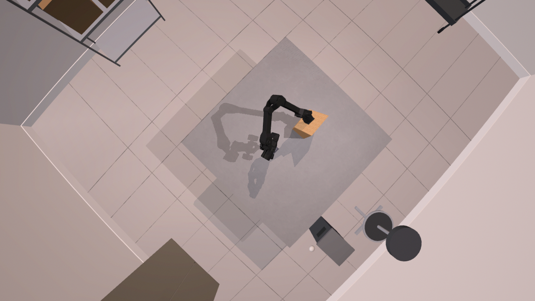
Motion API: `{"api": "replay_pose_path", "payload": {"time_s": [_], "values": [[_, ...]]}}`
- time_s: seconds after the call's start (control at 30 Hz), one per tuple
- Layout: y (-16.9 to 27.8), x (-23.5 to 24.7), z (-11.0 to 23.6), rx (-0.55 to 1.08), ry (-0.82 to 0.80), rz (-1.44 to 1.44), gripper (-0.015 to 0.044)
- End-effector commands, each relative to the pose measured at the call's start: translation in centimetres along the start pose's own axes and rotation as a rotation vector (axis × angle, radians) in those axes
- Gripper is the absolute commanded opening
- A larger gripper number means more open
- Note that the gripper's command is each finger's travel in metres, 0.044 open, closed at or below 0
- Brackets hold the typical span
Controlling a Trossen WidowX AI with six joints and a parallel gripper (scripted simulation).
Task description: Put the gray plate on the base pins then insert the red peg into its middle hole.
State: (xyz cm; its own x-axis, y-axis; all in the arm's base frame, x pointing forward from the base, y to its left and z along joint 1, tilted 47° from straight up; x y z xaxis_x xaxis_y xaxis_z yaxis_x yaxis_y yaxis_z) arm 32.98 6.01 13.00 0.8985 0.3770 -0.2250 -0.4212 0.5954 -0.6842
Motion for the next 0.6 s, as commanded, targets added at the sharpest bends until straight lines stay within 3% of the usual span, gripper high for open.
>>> {"api": "replay_pose_path", "payload": {"time_s": [0.0,0.57], "values": [[-0.23,-0.11,-0.03,-0.005,0.004,0.005,0.0000],[-0.29,0.09,-0.04,-0.005,0.004,0.005,0.0000]]}}
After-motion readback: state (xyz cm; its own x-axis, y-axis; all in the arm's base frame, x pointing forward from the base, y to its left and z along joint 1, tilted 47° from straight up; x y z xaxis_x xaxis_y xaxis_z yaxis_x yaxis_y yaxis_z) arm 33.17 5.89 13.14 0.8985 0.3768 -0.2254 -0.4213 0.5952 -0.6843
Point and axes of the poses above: the point midway between the two fingers, 35 mm back from their tips, its own z axis back along the fingers, its own x axis across the jaws, y = z × x, the point moved 9 cm from there along z, back along the fingers, and after that the axes turned 5 degrees about -z, right-handed, at the moved point
